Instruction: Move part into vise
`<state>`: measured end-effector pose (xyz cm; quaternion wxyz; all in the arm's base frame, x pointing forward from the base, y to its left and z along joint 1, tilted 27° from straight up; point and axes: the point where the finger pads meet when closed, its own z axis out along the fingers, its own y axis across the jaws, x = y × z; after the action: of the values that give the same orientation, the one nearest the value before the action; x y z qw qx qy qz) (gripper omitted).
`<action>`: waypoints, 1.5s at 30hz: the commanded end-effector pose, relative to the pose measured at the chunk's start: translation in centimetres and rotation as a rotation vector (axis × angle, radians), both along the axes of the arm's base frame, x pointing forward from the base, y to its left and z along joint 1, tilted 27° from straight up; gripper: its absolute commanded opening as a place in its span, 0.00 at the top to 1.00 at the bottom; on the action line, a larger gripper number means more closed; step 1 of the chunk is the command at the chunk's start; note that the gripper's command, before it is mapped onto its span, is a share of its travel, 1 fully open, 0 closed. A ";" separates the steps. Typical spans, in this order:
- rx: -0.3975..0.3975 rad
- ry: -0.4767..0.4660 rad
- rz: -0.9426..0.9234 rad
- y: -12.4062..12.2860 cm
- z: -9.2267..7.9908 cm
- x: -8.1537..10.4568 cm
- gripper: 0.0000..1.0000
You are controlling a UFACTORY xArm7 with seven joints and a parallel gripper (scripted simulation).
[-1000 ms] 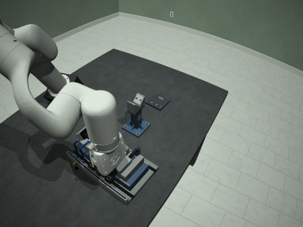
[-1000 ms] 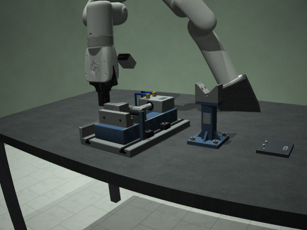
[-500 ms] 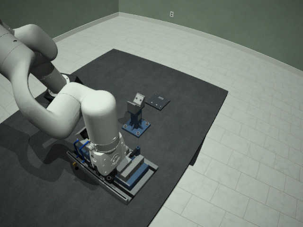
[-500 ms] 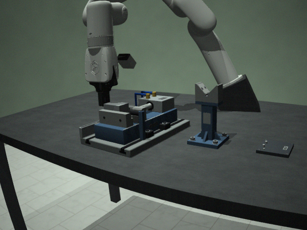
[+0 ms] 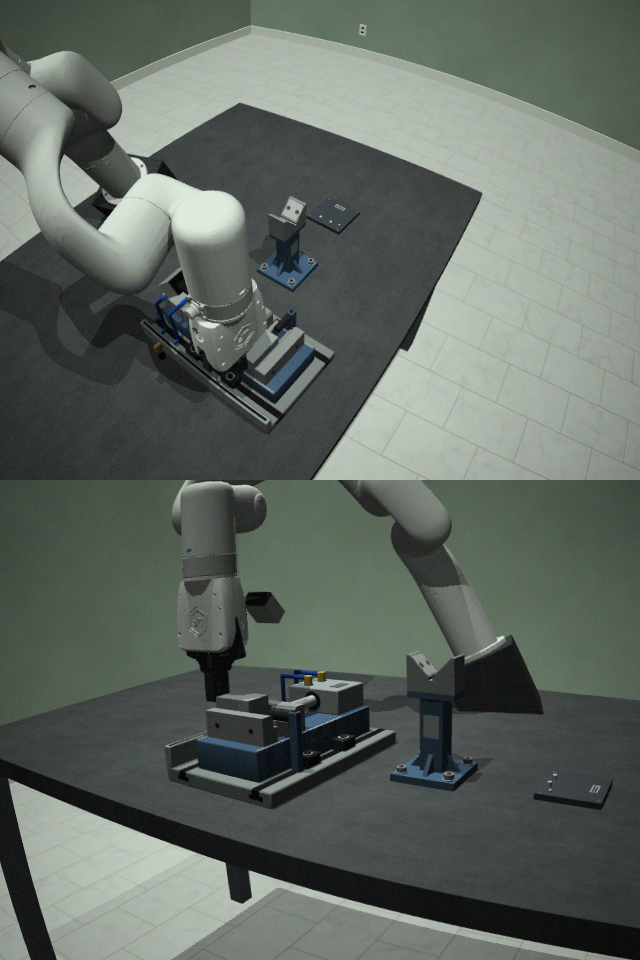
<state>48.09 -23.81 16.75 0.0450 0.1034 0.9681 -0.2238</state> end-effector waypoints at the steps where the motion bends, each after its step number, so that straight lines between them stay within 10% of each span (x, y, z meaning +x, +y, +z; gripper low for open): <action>1: -0.002 -0.004 0.002 0.1 0.2 0.2 1.00; 45: -0.002 -0.004 0.002 0.7 -0.1 0.3 1.00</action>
<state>48.23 -23.26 16.48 0.0450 0.1034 0.9681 -0.2239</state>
